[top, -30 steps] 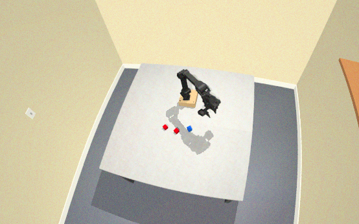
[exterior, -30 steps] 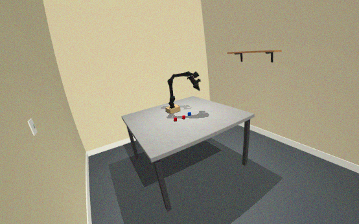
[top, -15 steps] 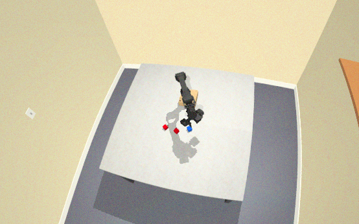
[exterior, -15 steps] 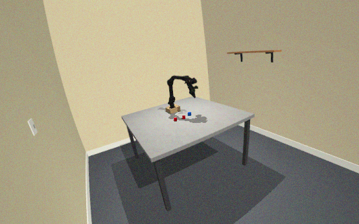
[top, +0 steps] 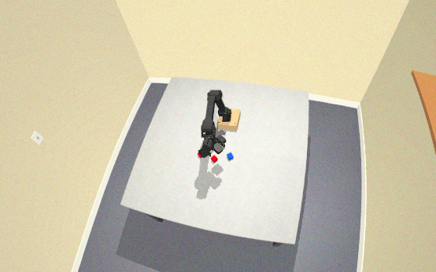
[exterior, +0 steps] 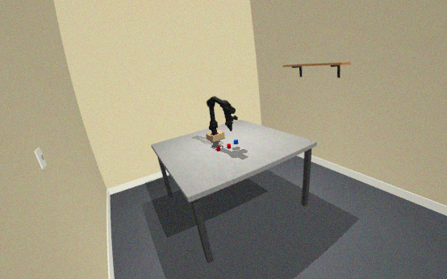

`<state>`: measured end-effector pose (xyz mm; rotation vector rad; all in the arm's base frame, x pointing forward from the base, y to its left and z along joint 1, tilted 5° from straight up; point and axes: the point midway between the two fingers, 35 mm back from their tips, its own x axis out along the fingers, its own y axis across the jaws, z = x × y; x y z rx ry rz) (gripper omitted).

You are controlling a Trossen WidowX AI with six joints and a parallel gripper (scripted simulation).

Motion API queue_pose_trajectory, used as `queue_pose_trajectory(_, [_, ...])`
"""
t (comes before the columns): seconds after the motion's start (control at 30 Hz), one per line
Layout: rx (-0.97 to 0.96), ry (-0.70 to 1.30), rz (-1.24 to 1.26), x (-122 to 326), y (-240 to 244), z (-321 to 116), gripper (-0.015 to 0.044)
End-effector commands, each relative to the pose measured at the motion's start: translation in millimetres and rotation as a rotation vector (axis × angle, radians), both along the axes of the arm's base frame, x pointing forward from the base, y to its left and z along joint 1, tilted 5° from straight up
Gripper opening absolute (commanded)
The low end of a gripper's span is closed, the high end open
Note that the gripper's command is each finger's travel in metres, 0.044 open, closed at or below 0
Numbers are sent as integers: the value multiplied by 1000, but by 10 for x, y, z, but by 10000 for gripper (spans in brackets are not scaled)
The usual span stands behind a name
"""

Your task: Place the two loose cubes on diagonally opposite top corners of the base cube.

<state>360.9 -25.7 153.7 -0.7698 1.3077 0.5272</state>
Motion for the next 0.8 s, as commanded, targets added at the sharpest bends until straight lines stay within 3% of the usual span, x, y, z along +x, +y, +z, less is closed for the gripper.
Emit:
queue_pose_trajectory(0.0, [-22,49,7,-103,-338,-99,265])
queue_pose_trajectory(0.37, [-30,176,25,-545,-1215,-342,265])
queue_pose_trajectory(0.6, [-26,191,28,-611,-1319,-428,265])
queue_pose_trajectory(0.77, [-27,192,28,-601,-1365,-866,265])
